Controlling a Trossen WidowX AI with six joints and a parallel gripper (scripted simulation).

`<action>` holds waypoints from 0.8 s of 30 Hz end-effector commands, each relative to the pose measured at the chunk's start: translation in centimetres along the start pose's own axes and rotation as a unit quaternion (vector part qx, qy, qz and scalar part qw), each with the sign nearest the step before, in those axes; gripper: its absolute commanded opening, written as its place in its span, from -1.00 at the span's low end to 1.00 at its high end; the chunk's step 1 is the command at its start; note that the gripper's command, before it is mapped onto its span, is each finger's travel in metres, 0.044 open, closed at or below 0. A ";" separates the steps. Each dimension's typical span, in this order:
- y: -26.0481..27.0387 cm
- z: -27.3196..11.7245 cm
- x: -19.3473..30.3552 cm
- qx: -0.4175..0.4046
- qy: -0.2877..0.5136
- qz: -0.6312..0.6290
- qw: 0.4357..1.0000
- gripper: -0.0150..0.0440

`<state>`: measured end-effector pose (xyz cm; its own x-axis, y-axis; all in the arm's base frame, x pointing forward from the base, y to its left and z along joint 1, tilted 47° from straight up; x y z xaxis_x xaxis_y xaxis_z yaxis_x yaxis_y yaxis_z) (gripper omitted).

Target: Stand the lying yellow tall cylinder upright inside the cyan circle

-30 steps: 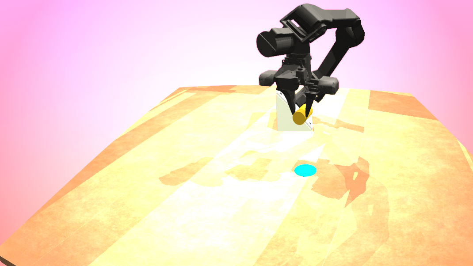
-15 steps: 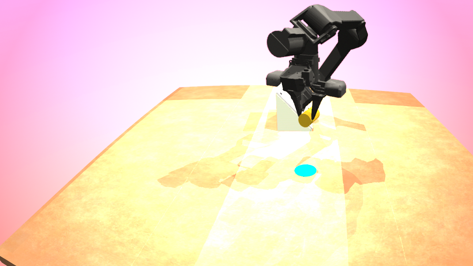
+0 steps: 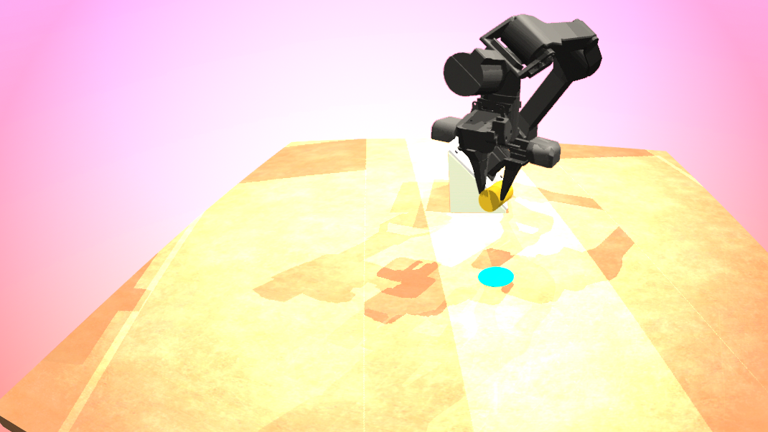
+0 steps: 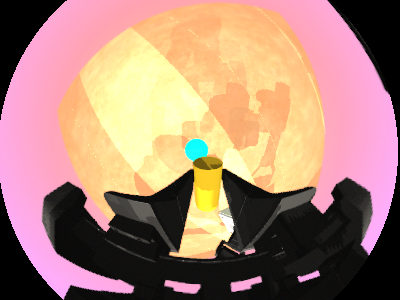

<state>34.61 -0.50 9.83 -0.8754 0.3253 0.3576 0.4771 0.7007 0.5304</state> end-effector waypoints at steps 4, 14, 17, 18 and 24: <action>-0.3 0.7 0.1 0.014 -0.014 0.000 1.000 -0.14; -0.5 1.2 0.0 0.028 -0.040 -0.003 0.999 -0.14; -0.6 1.4 -0.1 0.032 -0.048 -0.004 0.998 -0.14; -0.6 1.4 -0.1 0.033 -0.051 -0.005 0.998 -0.14; -0.7 1.7 -0.2 0.041 -0.068 -0.006 0.997 -0.14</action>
<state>34.57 -0.15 8.49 -0.8883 0.3866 0.2480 0.4593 0.7473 0.4802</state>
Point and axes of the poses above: the point midway between the two fingers, 35 mm back from their tips, its own z axis out along the fingers, its own y axis across the jaws, x = y × z, the point moved 1 cm from there along -z, back along the fingers, and after that the axes turned 15 degrees about z, right-handed, at the moved point
